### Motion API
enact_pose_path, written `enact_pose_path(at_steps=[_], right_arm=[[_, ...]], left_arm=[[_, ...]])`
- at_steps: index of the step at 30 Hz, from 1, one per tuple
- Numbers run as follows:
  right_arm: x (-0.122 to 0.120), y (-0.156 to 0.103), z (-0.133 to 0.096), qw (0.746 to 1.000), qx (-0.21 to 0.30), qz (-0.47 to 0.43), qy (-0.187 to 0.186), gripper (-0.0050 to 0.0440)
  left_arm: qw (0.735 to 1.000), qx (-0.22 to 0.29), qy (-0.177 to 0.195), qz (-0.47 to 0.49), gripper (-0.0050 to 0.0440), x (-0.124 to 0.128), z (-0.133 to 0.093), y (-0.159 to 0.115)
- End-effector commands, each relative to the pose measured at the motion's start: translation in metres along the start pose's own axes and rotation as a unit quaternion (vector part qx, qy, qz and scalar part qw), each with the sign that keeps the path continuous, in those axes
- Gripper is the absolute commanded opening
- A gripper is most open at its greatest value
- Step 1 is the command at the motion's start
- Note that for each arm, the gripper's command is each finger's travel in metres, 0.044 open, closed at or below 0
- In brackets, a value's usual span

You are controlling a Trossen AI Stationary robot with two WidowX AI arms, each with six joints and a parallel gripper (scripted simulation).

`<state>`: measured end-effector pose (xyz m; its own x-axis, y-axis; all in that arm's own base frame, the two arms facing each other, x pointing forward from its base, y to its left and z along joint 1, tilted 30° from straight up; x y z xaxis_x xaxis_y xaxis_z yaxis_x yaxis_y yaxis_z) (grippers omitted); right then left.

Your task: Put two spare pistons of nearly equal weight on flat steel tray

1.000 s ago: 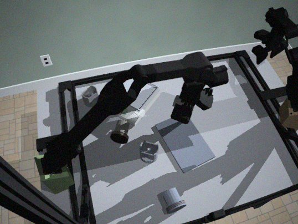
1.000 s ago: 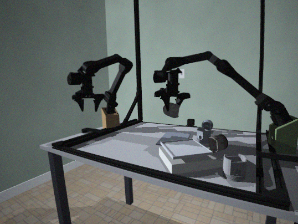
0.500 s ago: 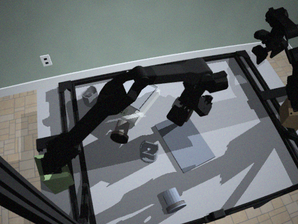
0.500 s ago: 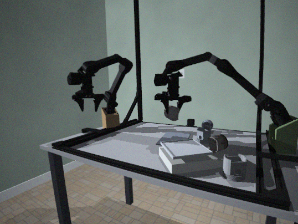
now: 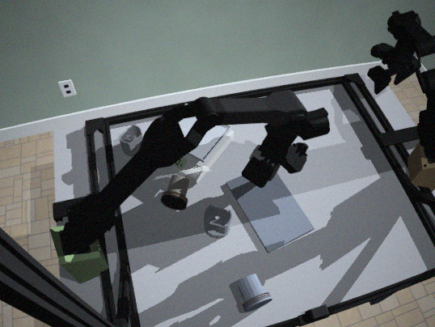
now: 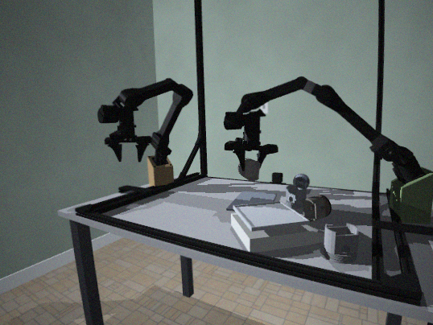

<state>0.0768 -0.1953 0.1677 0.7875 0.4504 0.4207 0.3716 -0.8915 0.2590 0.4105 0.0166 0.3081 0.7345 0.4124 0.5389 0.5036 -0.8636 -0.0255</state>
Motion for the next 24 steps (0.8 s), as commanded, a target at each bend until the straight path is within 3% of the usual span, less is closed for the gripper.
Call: enact_pose_path(at_steps=[1, 24], right_arm=[[0.0, 0.0, 0.0, 1.0, 0.0, -0.001, 0.001, 0.044], [0.0, 0.0, 0.0, 1.0, 0.0, -0.001, 0.001, 0.044]], left_arm=[[1.0, -0.002, 0.006, -0.001, 0.0158, 0.001, 0.001, -0.001], [1.0, -0.002, 0.006, -0.001, 0.0158, -0.001, 0.033, 0.003]])
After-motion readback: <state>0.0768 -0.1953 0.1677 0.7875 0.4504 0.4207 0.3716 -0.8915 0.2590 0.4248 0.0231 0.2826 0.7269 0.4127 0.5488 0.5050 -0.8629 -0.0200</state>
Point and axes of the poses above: on each arm, the point midway between the two fingers, 35 mm back from their tips, its own z axis out along the fingers, its own x axis across the jaws, y = z × x, the point moved 3 cm from there along -z, back along the fingers, and after that the axes turned 10 degrees about z, right-handed, at the moved point
